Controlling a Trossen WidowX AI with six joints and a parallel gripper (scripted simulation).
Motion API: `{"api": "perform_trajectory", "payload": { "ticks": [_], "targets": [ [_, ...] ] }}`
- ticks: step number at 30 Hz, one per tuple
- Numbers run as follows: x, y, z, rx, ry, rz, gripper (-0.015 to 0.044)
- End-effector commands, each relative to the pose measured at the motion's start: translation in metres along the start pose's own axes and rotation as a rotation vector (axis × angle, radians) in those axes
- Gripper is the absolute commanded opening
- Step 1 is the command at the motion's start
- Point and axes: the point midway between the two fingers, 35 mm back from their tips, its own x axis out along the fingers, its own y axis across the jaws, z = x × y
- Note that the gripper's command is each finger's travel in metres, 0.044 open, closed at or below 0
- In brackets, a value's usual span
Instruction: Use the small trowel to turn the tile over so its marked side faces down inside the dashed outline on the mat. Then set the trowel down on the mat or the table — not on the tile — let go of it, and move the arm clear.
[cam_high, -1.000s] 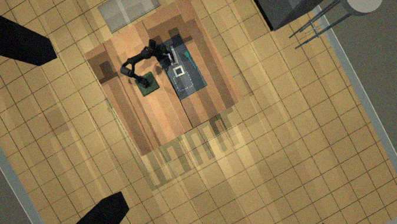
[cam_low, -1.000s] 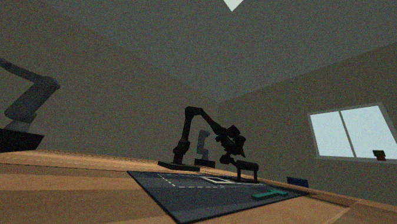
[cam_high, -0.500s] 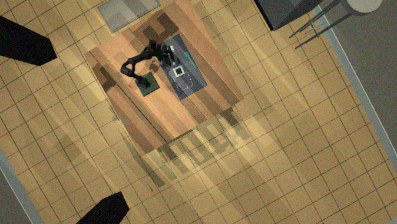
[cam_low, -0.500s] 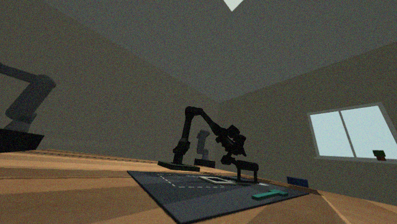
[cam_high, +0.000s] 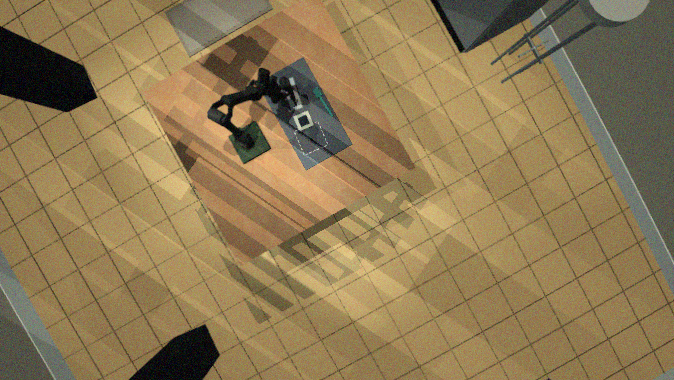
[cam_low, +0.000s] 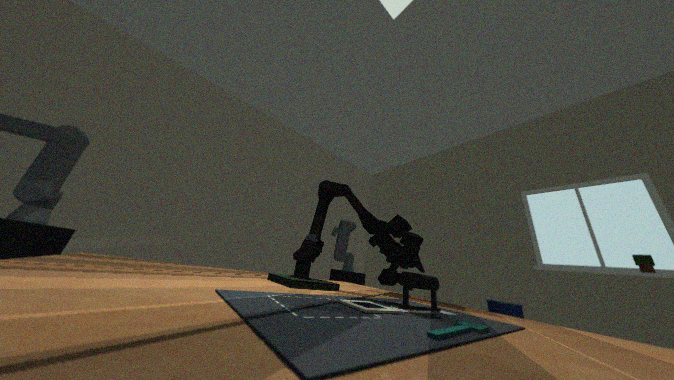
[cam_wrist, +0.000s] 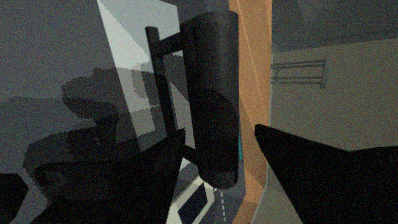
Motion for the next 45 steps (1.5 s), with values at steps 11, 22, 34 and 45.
{"api": "perform_trajectory", "payload": {
  "ticks": [11, 22, 34, 45],
  "targets": [
    [0.025, 0.003, -0.001, -0.01, 0.0, 0.006, 0.03],
    [0.029, 0.003, -0.001, -0.011, 0.0, 0.005, 0.0155],
    [0.029, 0.003, -0.001, -0.011, 0.0, 0.005, 0.0075],
    [0.024, -0.003, 0.0, -0.01, 0.0, 0.005, 0.0]
  ]
}}
